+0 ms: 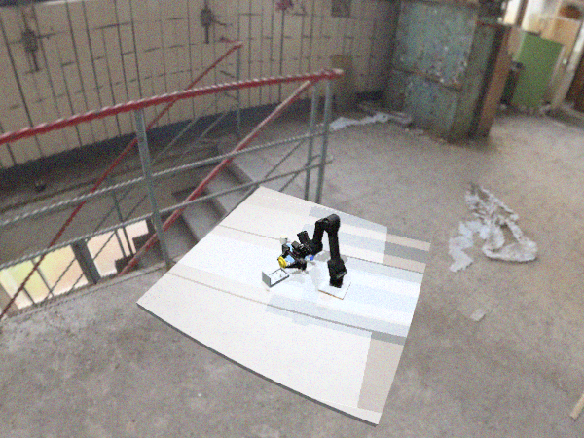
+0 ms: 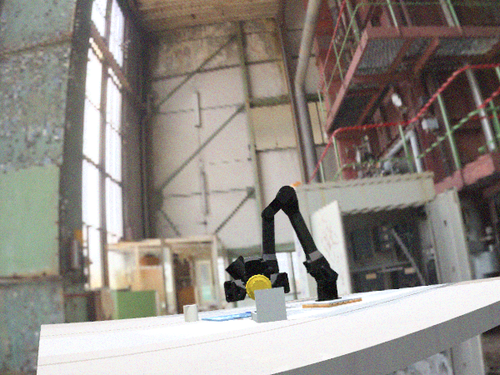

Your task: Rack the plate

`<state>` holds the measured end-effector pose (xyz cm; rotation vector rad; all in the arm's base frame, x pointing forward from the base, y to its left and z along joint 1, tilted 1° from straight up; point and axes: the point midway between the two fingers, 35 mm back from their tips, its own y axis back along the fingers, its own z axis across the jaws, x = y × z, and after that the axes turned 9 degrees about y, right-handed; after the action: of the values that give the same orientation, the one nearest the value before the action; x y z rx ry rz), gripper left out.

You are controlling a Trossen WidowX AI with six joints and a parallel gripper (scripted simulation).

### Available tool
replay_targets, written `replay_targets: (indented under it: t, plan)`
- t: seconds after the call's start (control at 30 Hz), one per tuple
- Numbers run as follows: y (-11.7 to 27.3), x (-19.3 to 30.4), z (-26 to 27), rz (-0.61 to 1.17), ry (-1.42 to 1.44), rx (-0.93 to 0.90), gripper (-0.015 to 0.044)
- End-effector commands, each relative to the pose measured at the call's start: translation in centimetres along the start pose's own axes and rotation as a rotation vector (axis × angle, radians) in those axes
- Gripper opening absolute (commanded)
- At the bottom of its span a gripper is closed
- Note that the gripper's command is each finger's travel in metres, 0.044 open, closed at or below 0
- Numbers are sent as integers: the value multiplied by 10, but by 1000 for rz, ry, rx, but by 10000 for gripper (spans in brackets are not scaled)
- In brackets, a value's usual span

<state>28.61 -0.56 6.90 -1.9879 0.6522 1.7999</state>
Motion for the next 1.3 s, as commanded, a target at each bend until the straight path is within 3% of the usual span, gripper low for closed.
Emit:
replay_targets:
  t: [0.0,1.27]
  plan:
    - [-3,4,1,2,-8,-2,0]
    - [-16,28,13,3,-5,-3,0]
